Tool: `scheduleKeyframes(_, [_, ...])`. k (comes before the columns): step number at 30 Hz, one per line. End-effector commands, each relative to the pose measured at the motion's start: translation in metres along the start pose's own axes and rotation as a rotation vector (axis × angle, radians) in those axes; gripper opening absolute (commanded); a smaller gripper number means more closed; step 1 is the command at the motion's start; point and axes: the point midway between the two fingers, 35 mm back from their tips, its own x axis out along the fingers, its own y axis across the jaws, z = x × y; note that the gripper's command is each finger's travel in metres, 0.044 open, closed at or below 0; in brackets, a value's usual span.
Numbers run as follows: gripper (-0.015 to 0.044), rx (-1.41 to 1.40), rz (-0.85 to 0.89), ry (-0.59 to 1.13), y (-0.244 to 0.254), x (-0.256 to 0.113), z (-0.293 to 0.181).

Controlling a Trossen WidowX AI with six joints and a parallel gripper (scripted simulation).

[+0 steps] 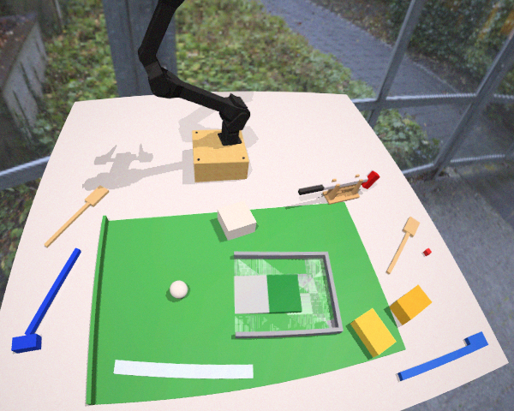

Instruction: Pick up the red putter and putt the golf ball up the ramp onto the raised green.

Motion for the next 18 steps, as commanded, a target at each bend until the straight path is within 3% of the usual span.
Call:
scheduleKeyframes(1, [0.0426,0.003,0.003,0.001,0.001,0.000,0.000])
scheduleKeyframes(6, [0.0440,0.123,0.101,0.047,0.039,0.015,-0.017])
scheduleKeyframes(12, [0.0440,0.339,0.305,0.190,0.119,0.028,-0.049])
scheduleKeyframes(18, [0.0440,0.559,0.530,0.375,0.214,0.017,-0.078])
